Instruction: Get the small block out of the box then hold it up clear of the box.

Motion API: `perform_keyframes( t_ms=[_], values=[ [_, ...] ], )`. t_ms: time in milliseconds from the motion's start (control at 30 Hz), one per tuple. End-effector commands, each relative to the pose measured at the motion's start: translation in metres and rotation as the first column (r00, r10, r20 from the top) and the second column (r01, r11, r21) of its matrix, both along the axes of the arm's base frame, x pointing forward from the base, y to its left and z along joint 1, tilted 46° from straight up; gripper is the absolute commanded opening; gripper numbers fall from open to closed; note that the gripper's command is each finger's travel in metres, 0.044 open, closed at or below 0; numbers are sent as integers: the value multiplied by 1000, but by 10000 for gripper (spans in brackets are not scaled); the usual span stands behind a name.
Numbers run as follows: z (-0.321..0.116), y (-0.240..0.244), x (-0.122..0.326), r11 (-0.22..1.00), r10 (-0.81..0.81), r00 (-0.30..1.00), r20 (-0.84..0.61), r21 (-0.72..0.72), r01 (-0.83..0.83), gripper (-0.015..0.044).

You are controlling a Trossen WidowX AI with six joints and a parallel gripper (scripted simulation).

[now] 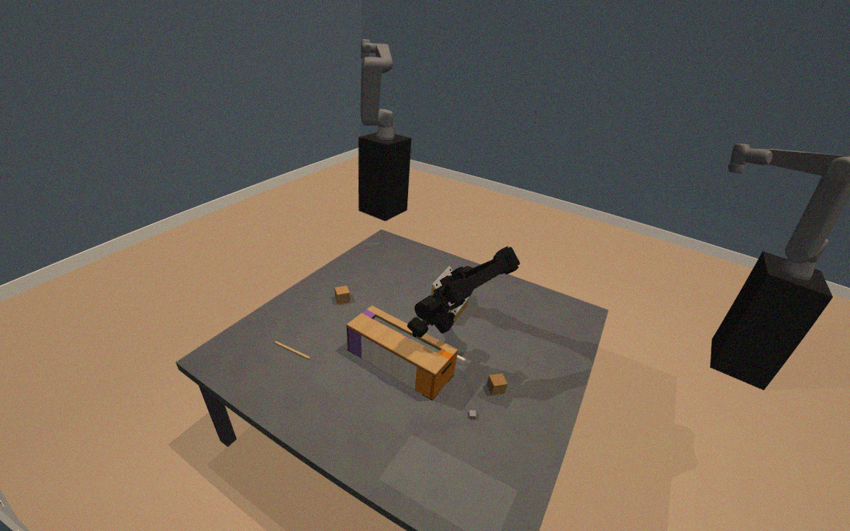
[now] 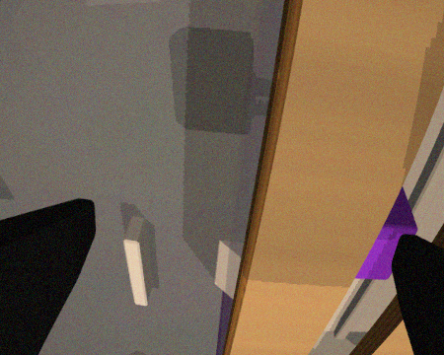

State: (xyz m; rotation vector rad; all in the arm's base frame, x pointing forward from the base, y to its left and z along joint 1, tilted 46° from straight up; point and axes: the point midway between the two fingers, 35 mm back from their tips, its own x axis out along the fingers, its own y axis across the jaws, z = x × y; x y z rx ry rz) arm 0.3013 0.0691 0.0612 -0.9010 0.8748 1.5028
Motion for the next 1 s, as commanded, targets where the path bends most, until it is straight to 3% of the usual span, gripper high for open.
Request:
perform_keyframes(
  t_ms=[0, 967],
  values=[
    [-7, 6, -2, 1000, -3, 1000, -12, 5, 3, 400],
    [-28, 31, -4, 1000, -1, 1000, -3, 4, 1, 400]
  ],
)
